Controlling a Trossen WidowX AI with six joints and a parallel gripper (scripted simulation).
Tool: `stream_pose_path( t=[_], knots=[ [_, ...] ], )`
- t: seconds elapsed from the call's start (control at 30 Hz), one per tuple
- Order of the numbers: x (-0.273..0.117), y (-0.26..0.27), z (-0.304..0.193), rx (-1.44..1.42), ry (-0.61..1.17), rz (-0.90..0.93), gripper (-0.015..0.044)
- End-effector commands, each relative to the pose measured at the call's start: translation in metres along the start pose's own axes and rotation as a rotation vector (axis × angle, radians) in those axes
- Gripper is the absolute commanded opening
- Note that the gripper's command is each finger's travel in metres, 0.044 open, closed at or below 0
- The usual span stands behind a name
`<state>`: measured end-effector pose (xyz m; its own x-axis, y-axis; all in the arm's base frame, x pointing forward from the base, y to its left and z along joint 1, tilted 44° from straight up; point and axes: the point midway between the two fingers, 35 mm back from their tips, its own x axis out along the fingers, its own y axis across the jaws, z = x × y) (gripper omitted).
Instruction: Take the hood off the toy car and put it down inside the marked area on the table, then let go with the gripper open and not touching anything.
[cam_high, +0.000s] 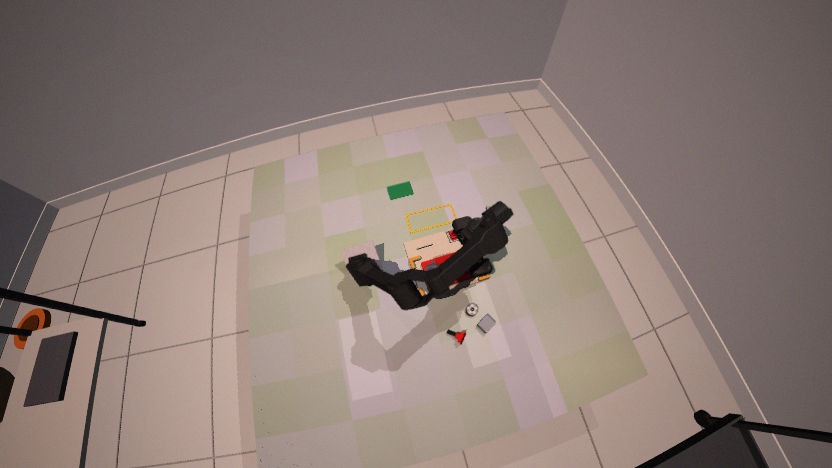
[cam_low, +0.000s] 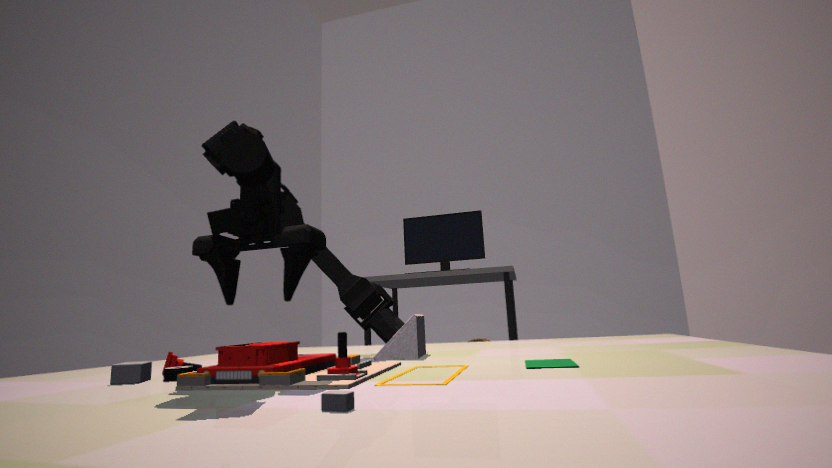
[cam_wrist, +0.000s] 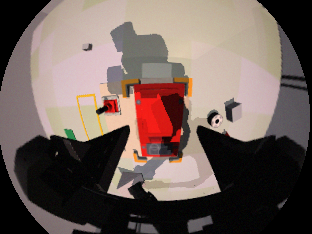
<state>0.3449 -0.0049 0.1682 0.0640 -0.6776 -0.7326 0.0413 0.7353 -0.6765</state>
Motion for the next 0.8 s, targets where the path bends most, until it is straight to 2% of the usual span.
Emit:
stream_pose_path(
  t=[0.0, 0.77],
  knots=[
    [0.002, 0.002, -0.001, -0.02, 0.006, -0.007, 0.044],
    [0.022, 0.002, 0.0, -0.019, 0.006, -0.007, 0.044]
  ],
)
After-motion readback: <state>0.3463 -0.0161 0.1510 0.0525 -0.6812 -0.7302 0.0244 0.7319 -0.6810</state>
